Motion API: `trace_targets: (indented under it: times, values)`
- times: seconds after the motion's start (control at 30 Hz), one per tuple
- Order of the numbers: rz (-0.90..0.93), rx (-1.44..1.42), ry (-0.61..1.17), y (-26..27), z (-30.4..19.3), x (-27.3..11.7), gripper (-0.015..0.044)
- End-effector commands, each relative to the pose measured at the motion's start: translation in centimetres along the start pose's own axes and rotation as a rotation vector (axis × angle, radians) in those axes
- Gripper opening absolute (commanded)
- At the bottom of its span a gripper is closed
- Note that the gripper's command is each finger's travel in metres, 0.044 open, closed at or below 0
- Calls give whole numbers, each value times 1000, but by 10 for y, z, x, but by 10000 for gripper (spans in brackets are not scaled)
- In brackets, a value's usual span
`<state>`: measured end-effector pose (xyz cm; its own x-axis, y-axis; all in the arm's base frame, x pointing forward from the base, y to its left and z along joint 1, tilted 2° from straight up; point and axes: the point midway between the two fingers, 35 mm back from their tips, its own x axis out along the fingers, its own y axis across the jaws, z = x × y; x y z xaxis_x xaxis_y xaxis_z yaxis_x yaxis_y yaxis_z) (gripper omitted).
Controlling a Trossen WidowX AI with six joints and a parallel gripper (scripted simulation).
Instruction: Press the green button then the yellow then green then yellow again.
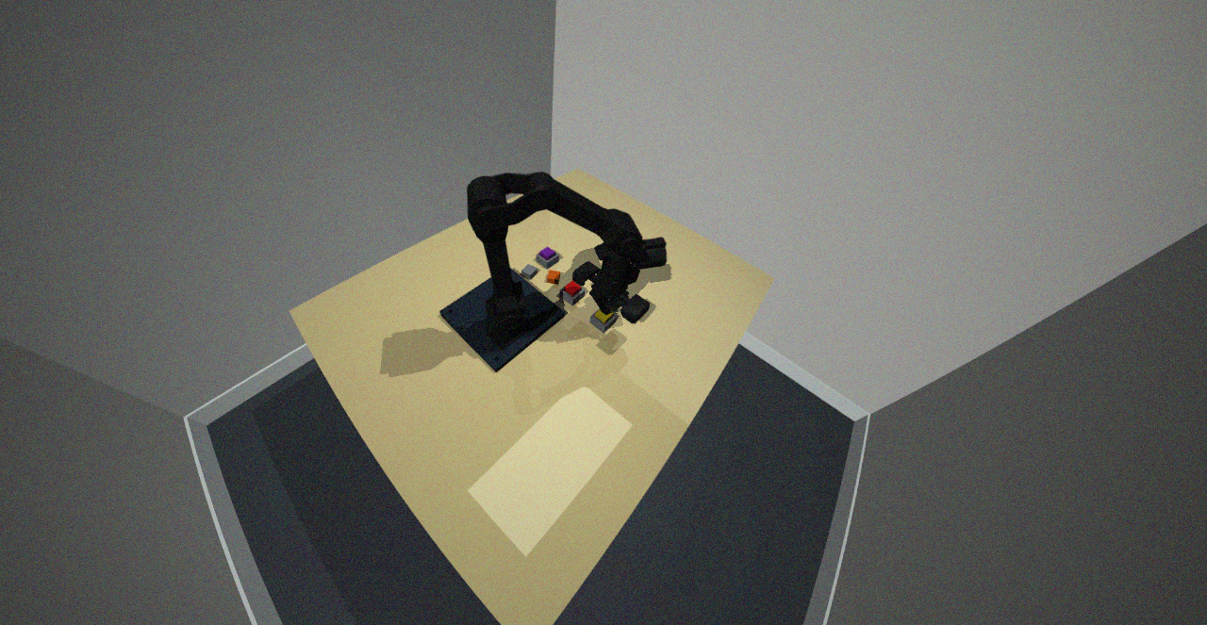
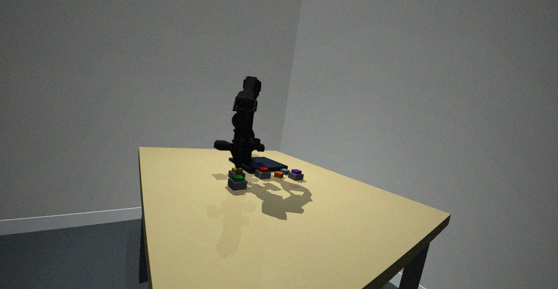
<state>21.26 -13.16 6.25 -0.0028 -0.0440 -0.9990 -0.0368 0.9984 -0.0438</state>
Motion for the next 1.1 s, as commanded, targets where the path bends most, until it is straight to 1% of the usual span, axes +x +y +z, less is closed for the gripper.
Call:
trace_targets:
  times: [0.0, 0.7, 0.73, 0.83, 1.0, 1.07]
  values:
    - [3, -6, 1, 1, -1, 7, 20]
    - [3, -6, 1, 1, -1, 11, 20]
    - [0, -1, 0, 0, 0, 7, 20]
    - [3, -6, 1, 1, -1, -21, 20]
    - [3, -6, 0, 1, 0, -25, 20]
    - [4, -8, -3, 0, 1, -42, 20]
